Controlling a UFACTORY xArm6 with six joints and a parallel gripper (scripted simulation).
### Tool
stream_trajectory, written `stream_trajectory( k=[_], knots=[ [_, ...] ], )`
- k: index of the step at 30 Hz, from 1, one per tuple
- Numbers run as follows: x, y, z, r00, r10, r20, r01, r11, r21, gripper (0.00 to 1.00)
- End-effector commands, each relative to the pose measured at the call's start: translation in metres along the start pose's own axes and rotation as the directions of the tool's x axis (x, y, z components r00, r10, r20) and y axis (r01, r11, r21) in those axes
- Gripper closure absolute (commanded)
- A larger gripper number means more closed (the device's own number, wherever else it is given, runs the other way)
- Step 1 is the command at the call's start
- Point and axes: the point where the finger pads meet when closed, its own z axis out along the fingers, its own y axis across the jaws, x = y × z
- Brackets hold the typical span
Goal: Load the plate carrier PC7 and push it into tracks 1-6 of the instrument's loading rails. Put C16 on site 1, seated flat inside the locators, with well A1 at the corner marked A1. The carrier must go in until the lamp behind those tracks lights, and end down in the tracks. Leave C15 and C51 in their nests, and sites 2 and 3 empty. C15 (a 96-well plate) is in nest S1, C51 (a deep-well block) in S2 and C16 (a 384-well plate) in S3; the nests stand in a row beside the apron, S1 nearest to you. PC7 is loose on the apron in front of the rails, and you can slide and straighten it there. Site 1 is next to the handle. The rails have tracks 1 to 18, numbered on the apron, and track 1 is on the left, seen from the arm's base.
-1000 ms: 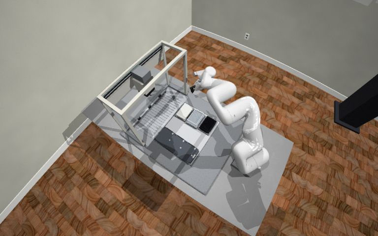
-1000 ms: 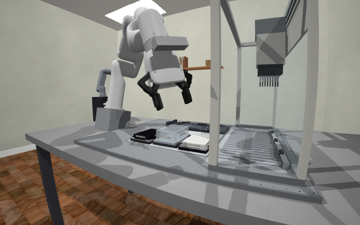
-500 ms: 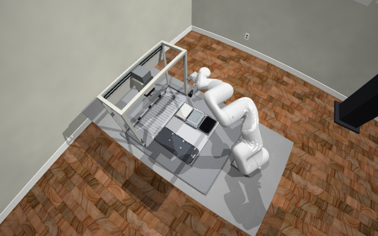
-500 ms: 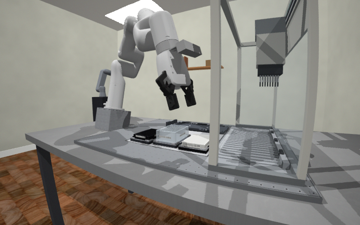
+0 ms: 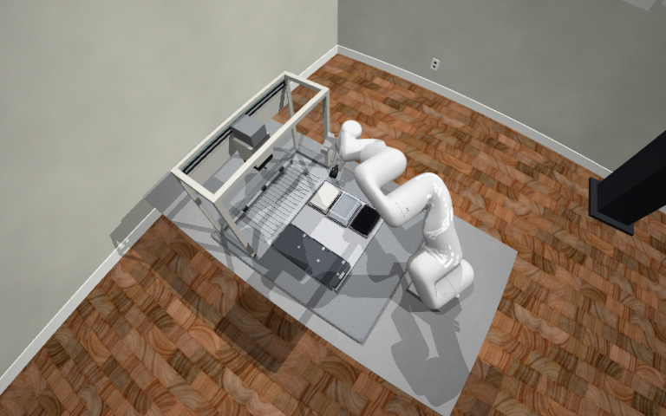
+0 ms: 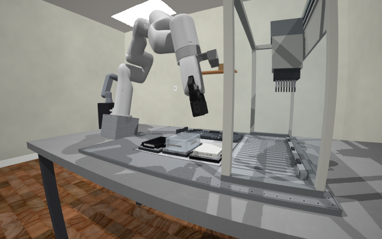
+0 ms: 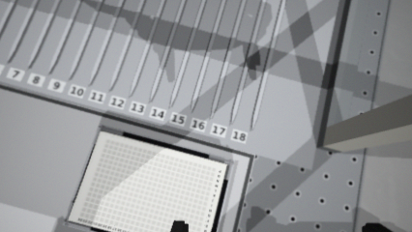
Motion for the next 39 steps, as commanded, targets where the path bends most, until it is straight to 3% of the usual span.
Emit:
stream_trajectory(
  k=[1,9,21,24,39],
  knots=[
    [0.005,-0.007,0.000,0.987,-0.161,0.014,0.161,0.987,0.014,0.00],
    [0.011,-0.023,0.003,0.941,-0.337,0.035,0.336,0.941,0.036,0.00],
    [0.018,-0.046,0.007,0.746,-0.663,0.059,0.656,0.748,0.100,0.00],
    [0.018,-0.046,0.007,0.735,-0.675,0.059,0.668,0.737,0.103,0.00],
    [0.024,-0.079,0.012,0.344,-0.938,0.034,0.918,0.344,0.199,0.00]
  ],
)
